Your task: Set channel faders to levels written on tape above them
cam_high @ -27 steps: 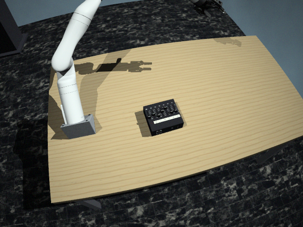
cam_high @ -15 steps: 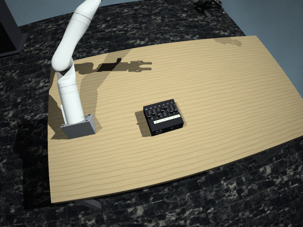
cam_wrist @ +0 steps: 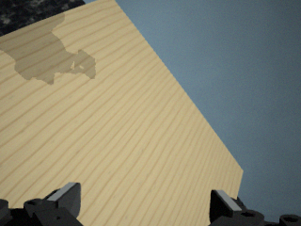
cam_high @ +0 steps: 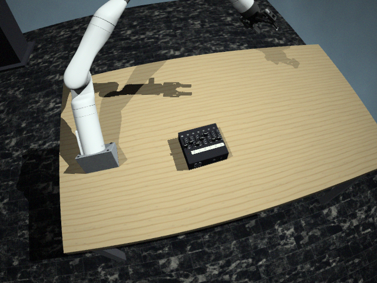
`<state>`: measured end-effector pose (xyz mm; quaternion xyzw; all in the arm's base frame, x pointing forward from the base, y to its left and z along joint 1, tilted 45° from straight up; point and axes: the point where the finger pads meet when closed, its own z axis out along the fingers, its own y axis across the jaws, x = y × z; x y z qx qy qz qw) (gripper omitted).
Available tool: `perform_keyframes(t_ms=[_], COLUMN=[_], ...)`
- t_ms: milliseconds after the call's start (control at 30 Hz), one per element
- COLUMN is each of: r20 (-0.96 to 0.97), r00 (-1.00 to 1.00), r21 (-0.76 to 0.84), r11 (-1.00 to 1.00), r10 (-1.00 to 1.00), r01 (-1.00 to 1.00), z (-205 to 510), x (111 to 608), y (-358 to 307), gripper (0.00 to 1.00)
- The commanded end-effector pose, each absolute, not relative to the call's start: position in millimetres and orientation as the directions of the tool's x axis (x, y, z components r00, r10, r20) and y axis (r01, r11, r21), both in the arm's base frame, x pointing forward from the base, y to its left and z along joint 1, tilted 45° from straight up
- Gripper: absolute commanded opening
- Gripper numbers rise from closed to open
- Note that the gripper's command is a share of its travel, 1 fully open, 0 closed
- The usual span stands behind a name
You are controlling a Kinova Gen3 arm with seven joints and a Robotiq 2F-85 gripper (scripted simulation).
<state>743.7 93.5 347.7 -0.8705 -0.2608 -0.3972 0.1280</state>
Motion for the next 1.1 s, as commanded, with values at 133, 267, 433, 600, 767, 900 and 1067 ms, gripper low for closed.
perform_keyframes(t_ms=[133, 267, 433, 600, 767, 900, 1067], r20=[0.634, 0.592, 0.447, 0.344, 0.245, 0.121, 0.012], r00=[0.698, 0.738, 0.846, 0.901, 0.941, 0.972, 0.986], r21=[-0.134, -0.176, -0.317, -0.415, -0.505, -0.612, -0.699], r11=[-0.843, -0.842, -0.833, -0.819, -0.797, -0.756, -0.703], r10=[0.332, 0.324, 0.291, 0.263, 0.235, 0.199, 0.169], r01=[0.522, 0.511, 0.454, 0.397, 0.331, 0.232, 0.129], z=[250.3, 224.7, 152.5, 113.3, 84.1, 57.7, 43.5], x=[707.6, 691.5, 631.5, 586.1, 541.5, 485.0, 435.2], y=[44.1, 33.4, 3.6, -11.4, -21.4, -28.6, -30.3], gripper=[1.00, 1.00, 1.00, 1.00, 1.00, 1.00, 1.00])
